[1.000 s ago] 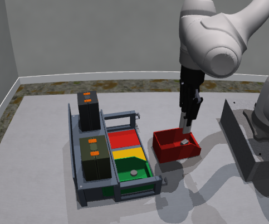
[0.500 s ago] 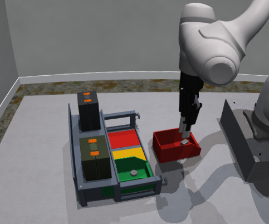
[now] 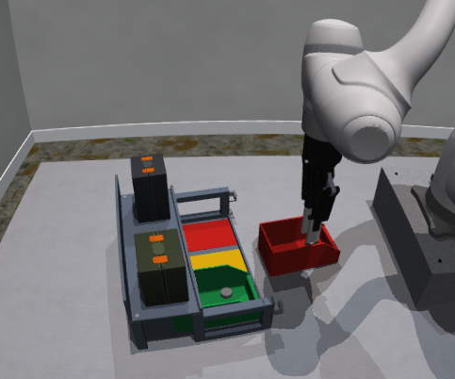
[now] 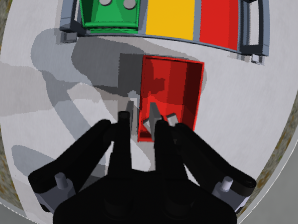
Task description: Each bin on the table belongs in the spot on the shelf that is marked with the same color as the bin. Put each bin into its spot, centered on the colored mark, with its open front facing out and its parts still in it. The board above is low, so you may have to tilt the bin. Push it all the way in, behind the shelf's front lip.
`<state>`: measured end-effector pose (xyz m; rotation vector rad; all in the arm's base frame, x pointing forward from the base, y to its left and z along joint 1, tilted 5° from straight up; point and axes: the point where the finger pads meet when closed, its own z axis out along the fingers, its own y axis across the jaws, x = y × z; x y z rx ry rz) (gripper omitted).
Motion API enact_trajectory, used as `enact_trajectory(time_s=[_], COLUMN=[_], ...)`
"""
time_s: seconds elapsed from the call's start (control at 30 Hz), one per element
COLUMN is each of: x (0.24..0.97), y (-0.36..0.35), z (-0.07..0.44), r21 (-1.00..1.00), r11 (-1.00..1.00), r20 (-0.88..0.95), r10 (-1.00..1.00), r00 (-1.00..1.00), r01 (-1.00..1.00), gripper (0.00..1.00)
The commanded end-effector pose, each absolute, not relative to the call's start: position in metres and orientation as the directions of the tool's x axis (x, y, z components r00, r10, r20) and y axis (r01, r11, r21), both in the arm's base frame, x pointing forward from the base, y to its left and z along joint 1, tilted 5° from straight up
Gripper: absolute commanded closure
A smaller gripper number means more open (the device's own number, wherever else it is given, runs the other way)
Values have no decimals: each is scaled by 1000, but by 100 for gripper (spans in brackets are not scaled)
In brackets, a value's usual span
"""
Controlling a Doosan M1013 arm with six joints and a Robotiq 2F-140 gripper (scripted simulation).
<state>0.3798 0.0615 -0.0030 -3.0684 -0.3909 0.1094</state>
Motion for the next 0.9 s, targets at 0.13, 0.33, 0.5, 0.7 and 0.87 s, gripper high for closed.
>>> enact_trajectory(time_s=[0.13,0.33,0.5,0.7,0.87], x=[379,379,378,378,378], y=[62,62,62,62,62], z=[-13,-16,-19,-20,-20], r21=[-55,-55,-55,-55,-55], r11=[-967,-967,-967,-967,-967], r20=[-64,-64,-64,-64,-64], r10=[252,252,252,252,252], r00=[966,966,966,966,966], r01=[249,249,249,249,249], gripper=[76,76,76,76,76])
